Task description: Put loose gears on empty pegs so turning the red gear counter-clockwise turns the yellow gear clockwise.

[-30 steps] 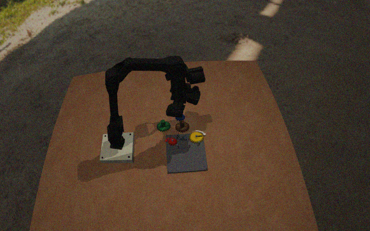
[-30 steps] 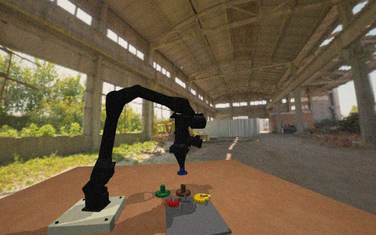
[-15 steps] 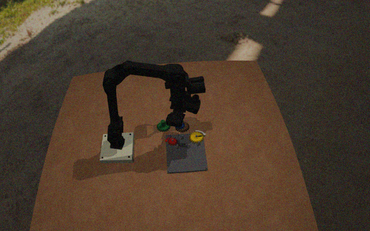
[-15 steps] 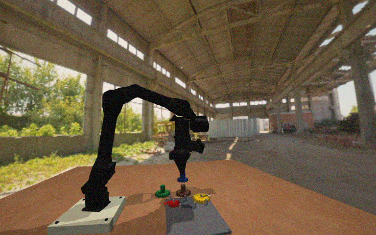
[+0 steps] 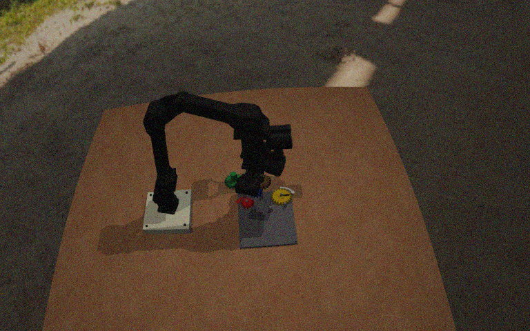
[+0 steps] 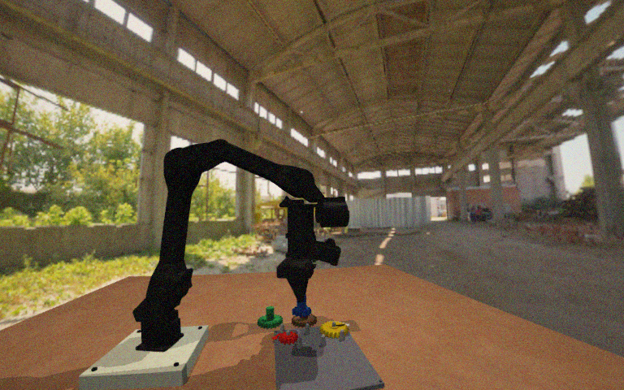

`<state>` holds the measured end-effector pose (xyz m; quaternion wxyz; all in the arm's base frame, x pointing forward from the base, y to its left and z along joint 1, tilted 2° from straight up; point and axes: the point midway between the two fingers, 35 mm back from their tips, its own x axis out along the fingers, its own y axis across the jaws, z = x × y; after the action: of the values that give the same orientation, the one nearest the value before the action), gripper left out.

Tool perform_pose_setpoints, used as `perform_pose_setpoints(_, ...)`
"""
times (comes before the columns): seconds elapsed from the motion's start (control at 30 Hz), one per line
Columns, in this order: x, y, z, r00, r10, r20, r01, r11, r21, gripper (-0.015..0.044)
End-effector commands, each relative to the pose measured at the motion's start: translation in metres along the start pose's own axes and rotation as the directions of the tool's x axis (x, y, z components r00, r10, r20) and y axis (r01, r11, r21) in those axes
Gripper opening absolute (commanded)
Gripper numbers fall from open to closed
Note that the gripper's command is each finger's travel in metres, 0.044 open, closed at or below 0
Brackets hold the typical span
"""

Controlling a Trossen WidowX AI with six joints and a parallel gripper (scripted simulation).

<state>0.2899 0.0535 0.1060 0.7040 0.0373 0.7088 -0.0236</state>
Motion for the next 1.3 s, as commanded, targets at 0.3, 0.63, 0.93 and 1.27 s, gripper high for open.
perform_pose_setpoints(0.3, 0.01, -0.025, -0.002, 1.0, -0.006, 0.003, 0.006, 1.0, -0.002, 0.0)
perform_pose_setpoints(0.63, 0.009, -0.025, -0.002, 1.0, -0.006, 0.003, 0.006, 1.0, -0.002, 0.0)
perform_pose_setpoints(0.93, 0.009, -0.025, -0.002, 1.0, -0.006, 0.003, 0.006, 1.0, -0.002, 0.0)
perform_pose_setpoints(1.27, 0.017, -0.025, -0.002, 1.0, -0.006, 0.003, 0.006, 0.991, -0.134, 0.0)
